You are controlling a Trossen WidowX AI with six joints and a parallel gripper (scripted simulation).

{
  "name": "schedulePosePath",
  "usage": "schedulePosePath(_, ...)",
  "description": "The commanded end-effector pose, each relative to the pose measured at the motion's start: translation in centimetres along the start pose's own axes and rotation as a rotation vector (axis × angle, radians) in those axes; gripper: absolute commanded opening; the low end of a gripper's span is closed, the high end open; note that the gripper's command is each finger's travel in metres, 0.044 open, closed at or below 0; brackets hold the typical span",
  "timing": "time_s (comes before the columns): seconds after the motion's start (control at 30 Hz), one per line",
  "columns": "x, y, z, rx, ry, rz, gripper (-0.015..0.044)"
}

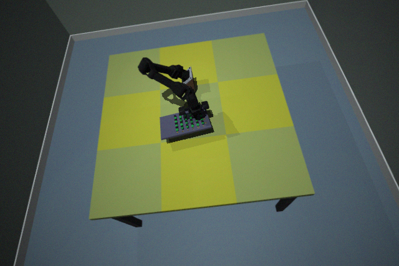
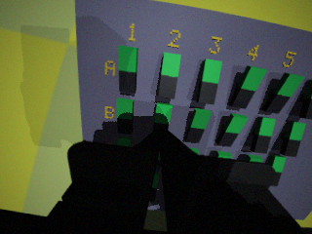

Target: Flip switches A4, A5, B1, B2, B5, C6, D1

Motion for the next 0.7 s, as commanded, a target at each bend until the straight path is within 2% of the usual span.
schedulePosePath(0.0, -0.1, 0.0, 0.1, 0.003, 0.003, -0.001, 0.0)
schedulePosePath(0.2, 0.1, 0.0, 0.0, 0.0, 0.001, 0.001, 0.0)
schedulePosePath(0.4, 6.1, 0.3, 0.1, 0.003, 0.011, 0.025, 0.0)
schedulePosePath(0.53, 6.4, 0.3, -0.2, 0.003, 0.011, 0.026, 0.0)
schedulePosePath(0.67, 6.2, -0.2, -5.8, 0.003, 0.017, 0.028, 0.0)
Point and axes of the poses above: the point midway between the two fingers, 35 mm back from their tips, its own x axis back along the fingers, its own z axis across the jaws, y = z × x, the point moved 2 cm from there along x, back along the fingers, and after that the axes turned 10 degrees about x, right-handed, at the moved point
